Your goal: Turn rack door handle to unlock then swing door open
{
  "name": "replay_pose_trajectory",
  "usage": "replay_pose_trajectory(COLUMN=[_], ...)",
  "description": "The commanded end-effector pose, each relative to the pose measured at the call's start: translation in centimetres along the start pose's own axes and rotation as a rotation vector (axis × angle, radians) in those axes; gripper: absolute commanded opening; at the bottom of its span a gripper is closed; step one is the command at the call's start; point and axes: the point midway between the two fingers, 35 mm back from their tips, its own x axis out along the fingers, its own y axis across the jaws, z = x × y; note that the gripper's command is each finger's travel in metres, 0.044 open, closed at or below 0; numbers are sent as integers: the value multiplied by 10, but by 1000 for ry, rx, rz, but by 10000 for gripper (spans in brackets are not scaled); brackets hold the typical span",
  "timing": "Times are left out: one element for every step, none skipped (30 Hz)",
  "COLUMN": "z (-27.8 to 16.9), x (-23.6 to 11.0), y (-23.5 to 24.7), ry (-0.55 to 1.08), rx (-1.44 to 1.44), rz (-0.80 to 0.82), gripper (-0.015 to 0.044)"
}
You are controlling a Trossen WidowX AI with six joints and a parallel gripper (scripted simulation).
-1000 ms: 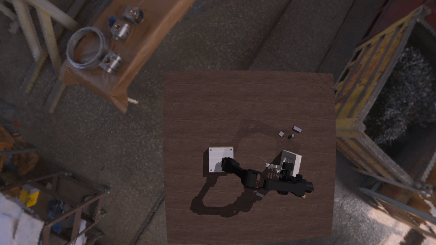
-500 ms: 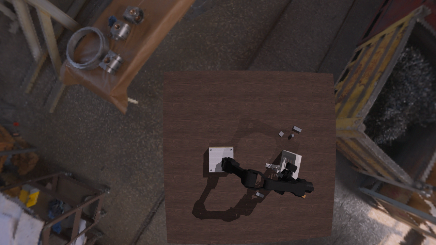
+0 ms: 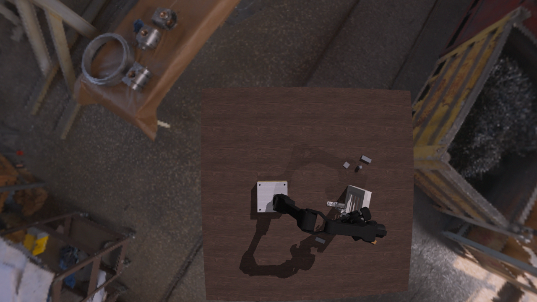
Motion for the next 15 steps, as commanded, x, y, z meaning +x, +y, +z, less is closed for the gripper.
replay_pose_trajectory(z=[0,0,0,0,0,0,0,0,0,0,0,0,0,0,0], x=[0,0,0,0,0,0,0,0,0,0,0,0,0,0,0], y=[0,0,0,0,0,0,0,0,0,0,0,0,0,0,0], ry=[-1,-1,-1,-1,-1,-1,-1,-1,0,0,0,0,0,0,0], rx=[223,273,322,371,421,470,519,568,618,667,716,766,815,855,880], rz=[2,2,2,2,2,2,2,2,2,2,2,2,2,2,2], gripper=[10,10,10,10,10,10,10,10,10,10,10,10,10,10,10])
